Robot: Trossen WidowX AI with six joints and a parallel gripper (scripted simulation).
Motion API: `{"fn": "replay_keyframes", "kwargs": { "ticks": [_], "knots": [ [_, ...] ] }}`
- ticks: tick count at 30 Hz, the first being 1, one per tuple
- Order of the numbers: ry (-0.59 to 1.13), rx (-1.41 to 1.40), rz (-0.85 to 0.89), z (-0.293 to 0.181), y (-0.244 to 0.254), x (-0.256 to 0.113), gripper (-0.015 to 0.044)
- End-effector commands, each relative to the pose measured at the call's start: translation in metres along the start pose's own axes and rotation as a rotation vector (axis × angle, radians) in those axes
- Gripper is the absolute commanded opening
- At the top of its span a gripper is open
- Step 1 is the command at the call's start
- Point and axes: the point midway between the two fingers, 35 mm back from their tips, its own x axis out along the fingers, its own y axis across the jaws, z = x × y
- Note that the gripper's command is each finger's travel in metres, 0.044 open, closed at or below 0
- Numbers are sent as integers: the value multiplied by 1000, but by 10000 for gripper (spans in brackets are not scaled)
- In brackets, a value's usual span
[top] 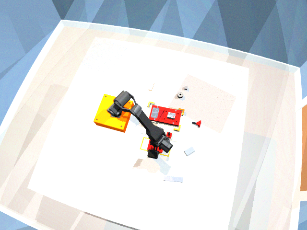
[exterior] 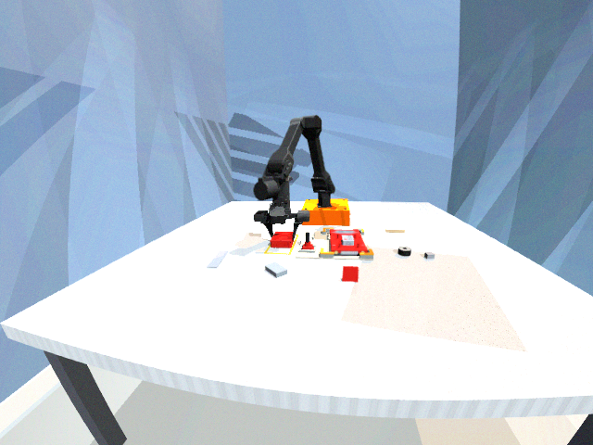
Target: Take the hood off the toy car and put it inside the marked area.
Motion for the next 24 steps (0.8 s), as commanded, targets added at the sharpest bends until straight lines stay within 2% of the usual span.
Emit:
{"fn": "replay_keyframes", "kwargs": {
  "ticks": [1,15,24],
  "knots": [
    [-1,0,0,0,0,0,79],
    [-1,0,0,0,0,-2,440],
    [-6,0,4,0,-1,-70,440]
  ]
}}
